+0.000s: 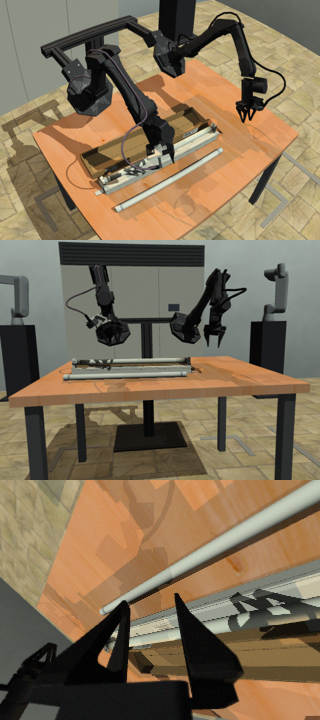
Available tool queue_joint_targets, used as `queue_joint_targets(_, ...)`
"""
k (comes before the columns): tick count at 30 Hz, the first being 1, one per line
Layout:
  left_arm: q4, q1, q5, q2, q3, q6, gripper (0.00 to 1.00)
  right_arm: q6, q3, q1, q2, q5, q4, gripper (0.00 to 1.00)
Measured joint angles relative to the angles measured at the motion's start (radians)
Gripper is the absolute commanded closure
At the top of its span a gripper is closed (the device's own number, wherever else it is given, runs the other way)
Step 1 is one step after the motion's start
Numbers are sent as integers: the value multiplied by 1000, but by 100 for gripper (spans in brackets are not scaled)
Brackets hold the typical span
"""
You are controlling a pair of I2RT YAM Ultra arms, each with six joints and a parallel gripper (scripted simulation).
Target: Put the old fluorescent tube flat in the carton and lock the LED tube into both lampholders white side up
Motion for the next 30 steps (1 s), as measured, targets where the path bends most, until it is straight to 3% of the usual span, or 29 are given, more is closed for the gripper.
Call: queue_joint_targets(30,-499,-393,-253,526,439,350,51,678,200,-52,212,29,-456,51)
